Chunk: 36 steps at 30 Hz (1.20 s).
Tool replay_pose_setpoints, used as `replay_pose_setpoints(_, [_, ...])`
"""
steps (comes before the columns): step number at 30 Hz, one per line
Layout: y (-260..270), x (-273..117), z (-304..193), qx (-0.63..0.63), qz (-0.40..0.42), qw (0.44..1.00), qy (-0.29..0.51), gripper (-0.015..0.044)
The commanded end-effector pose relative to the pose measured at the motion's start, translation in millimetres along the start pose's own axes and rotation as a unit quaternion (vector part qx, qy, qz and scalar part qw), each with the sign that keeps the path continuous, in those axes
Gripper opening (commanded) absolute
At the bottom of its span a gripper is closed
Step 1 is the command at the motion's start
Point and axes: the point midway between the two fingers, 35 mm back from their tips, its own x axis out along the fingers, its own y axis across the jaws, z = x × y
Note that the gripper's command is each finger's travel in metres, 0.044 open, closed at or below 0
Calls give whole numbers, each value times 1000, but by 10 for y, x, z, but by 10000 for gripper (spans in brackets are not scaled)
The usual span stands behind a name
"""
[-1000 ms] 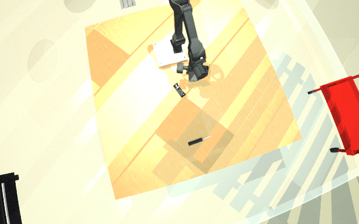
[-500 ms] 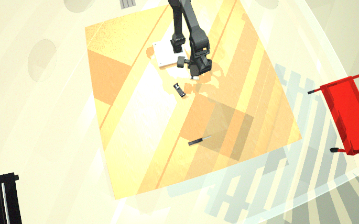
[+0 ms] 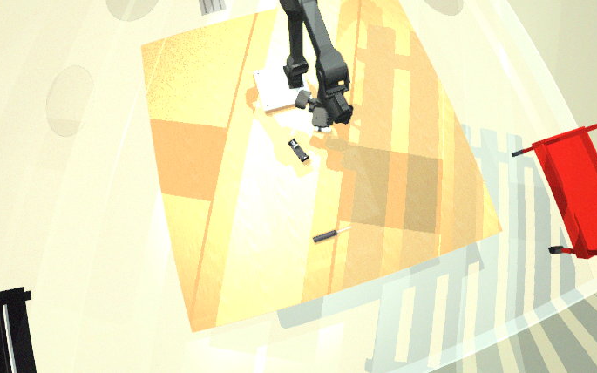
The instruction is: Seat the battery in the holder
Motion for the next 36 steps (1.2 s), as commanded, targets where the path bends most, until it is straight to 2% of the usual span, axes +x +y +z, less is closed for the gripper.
replay_pose_setpoints(1, [42,174,-21,176,-4,984,5,210])
replay_pose_setpoints(2, [53,212,-24,222,-4,975,5,231])
replay_pose_setpoints(5, [86,324,-36,356,-5,935,4,231])
replay_pose_setpoints(12, [141,557,-73,612,-5,791,4,231])
replay_pose_setpoints(36, [147,638,-71,618,-5,786,4,231])
